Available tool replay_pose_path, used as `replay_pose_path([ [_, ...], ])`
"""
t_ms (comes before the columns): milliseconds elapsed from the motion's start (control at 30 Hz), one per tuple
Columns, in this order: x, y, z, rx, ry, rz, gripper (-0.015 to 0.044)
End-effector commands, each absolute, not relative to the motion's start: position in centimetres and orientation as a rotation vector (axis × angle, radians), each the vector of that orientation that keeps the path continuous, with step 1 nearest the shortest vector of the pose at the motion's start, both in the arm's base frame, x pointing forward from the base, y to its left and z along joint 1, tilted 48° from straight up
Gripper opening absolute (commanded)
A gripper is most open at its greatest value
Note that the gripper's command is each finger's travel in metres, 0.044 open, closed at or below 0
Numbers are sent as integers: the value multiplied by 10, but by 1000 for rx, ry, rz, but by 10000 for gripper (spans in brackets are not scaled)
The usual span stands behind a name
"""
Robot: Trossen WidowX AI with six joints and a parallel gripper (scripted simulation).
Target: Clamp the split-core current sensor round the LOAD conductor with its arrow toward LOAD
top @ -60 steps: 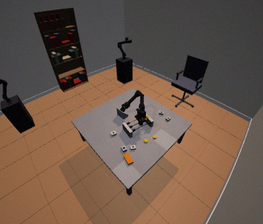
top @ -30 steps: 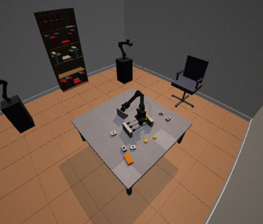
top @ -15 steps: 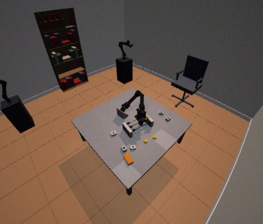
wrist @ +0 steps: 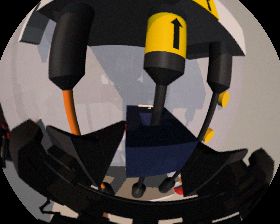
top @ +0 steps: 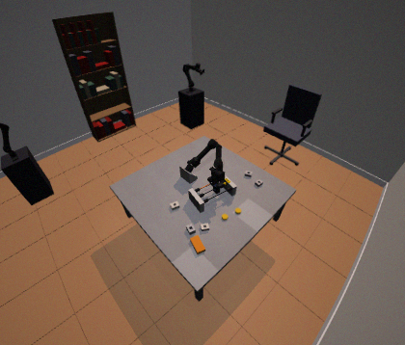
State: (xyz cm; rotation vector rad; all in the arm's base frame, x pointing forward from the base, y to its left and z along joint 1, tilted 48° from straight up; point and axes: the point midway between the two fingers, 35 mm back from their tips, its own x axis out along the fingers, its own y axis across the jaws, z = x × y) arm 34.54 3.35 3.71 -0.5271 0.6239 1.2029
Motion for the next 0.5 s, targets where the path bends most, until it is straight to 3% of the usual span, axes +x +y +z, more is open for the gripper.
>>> replay_pose_path([
  [0,346,32,39,-526,619,1206,0],
  [467,344,33,37,-524,628,1208,0],
])
